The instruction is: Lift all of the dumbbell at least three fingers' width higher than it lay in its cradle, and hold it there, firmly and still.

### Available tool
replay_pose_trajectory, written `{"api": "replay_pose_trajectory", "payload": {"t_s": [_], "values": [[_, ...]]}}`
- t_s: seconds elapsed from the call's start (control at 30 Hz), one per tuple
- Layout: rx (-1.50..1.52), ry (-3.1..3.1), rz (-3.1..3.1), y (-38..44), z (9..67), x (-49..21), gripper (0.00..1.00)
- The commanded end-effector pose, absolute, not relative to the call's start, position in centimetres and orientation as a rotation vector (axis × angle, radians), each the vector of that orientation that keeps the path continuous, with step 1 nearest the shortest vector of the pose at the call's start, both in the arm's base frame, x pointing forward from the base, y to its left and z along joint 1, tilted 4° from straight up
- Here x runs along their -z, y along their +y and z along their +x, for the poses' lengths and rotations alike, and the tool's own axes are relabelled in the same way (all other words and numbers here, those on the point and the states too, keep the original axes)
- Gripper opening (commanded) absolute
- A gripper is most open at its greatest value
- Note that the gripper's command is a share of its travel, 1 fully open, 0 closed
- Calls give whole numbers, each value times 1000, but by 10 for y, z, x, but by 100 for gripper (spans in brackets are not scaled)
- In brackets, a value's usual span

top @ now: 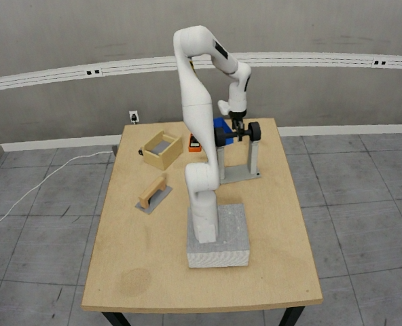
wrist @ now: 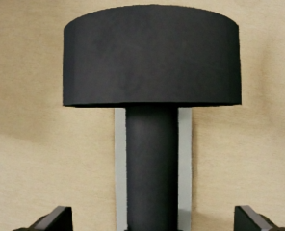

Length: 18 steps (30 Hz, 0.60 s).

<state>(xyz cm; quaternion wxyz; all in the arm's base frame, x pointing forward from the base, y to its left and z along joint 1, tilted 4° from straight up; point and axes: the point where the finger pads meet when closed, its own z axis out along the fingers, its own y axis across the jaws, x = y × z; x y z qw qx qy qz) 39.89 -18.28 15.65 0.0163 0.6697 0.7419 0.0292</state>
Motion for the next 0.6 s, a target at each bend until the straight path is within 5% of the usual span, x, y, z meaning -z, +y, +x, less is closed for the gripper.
{"api": "replay_pose_trajectory", "payload": {"t_s": [0.0,0.2,0.23,0.57], "values": [[-90,2306,2083,-183,399,-156,100],[-90,2306,2083,-183,399,-156,100],[-90,2306,2083,-183,399,-156,10],[-90,2306,2083,-183,399,-156,10]]}}
